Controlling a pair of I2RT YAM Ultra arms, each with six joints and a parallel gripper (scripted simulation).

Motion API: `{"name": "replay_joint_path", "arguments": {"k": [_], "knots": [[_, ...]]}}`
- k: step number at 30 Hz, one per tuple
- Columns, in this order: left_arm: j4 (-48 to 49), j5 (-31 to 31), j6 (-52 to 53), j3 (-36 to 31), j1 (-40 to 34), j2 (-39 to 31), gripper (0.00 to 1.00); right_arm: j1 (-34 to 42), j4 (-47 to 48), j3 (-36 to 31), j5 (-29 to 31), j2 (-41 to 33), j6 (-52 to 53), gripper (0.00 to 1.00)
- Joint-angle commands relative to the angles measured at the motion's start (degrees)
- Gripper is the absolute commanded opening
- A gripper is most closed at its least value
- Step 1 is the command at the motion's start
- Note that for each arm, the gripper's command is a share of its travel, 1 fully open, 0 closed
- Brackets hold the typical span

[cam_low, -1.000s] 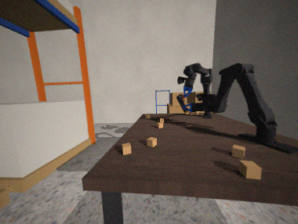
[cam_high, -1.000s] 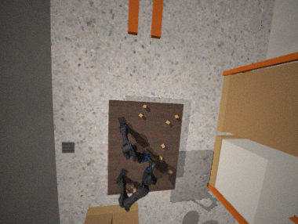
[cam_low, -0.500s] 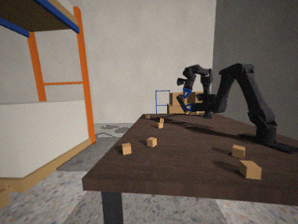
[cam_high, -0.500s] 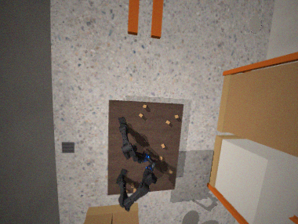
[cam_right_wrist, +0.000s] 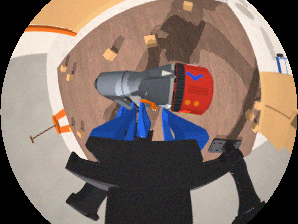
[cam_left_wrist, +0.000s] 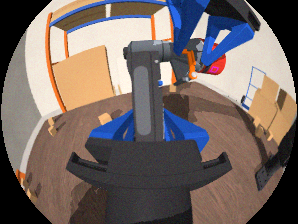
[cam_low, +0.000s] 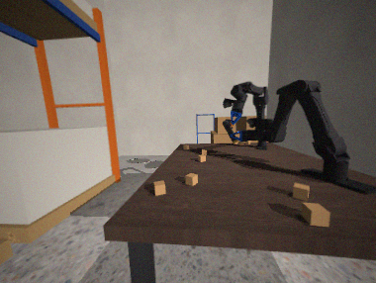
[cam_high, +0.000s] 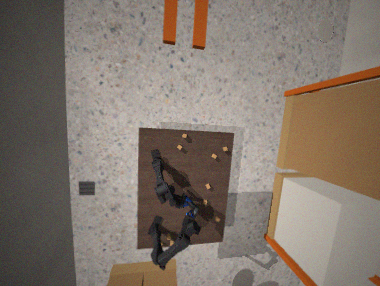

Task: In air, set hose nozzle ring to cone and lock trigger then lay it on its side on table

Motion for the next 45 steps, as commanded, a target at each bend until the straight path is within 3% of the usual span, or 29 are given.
{"name": "replay_joint_path", "arguments": {"k": [1, 18, 22, 45], "knots": [[4.5, 0.8, -0.6, 1.8, 0.0, -2.5, 0.36, -0.8, 2.0, -0.3, 0.6, -1.7, -0.5, 0.37], [4.5, 0.8, -0.6, 1.8, 0.0, -2.5, 0.36, -0.5, 2.1, -1.2, 0.6, 0.0, -0.6, 0.37], [4.5, 0.8, -0.6, 1.8, 0.0, -2.5, 0.36, -0.3, 2.2, 2.3, 0.5, 1.0, -0.6, 0.37], [4.6, 0.8, -0.6, 1.7, 0.0, -2.5, 0.36, 0.7, 1.9, 5.3, -0.2, 1.7, -0.8, 0.37]]}}
